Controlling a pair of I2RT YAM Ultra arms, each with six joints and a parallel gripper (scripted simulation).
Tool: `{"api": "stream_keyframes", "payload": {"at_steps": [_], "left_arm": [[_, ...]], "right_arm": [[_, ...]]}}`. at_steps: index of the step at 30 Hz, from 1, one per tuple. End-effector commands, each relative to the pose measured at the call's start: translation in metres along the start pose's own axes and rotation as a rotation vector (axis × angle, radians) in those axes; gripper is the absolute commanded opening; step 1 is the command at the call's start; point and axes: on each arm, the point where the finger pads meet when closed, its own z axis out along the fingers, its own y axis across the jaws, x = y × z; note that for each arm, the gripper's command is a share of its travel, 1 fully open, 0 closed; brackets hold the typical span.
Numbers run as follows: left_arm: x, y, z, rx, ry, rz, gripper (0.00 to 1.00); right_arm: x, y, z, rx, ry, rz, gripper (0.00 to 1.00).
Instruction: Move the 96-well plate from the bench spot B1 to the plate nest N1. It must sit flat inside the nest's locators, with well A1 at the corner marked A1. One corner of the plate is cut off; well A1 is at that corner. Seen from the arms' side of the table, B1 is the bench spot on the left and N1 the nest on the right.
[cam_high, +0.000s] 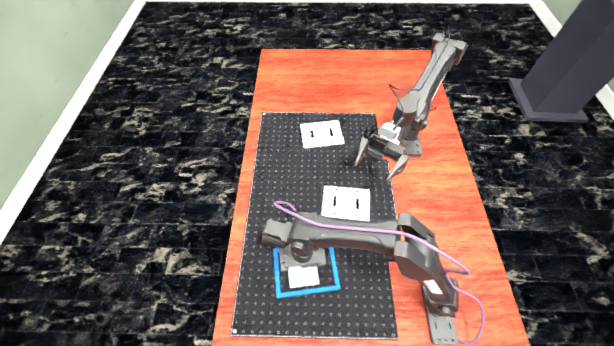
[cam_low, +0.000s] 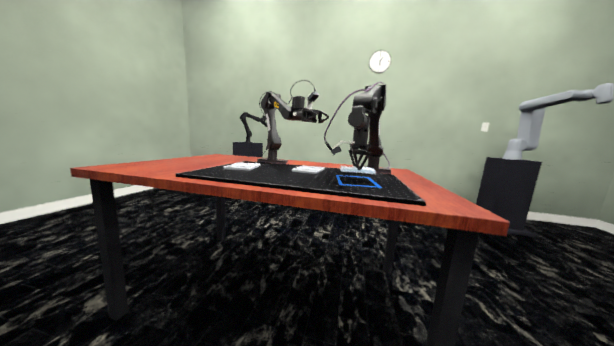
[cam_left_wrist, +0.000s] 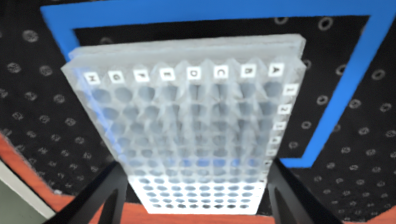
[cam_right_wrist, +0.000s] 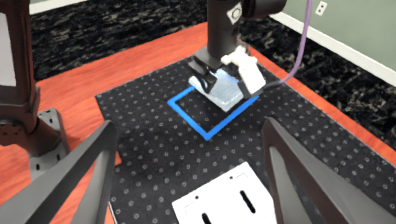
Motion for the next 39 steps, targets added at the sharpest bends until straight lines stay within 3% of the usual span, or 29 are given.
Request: {"api": "stream_keyframes", "payload": {"at_steps": [1,7,13,15,22,27,35,39], "left_arm": [[0.003,-0.005,-0.018,0.013,0.000,-0.003,0.78],[0.003,-0.005,-0.014,0.020,0.004,-0.003,0.78],[0.003,-0.005,-0.014,0.020,0.004,-0.003,0.78],[0.003,-0.005,-0.014,0.020,0.004,-0.003,0.78],[0.003,-0.005,-0.011,0.019,0.003,-0.003,0.78],[0.003,-0.005,-0.011,0.019,0.003,-0.003,0.78],[0.002,-0.004,-0.013,0.011,0.000,-0.030,0.78],[-0.021,-0.019,-0.013,-0.002,-0.010,-0.095,0.78]], "right_arm": [[-0.025,-0.001,-0.005,0.011,-0.068,-0.007,1.00],[0.001,-0.009,-0.017,0.036,0.097,-0.009,1.00],[-0.015,-0.018,-0.078,0.069,0.215,0.003,1.00],[-0.015,-0.018,-0.078,0.069,0.215,0.003,1.00],[-0.037,-0.020,-0.189,0.111,0.269,0.016,1.00],[-0.042,-0.018,-0.229,0.128,0.255,0.019,1.00],[-0.052,-0.017,-0.243,0.135,0.207,0.016,1.00],[-0.054,-0.017,-0.244,0.135,0.199,0.015,1.00]]}}
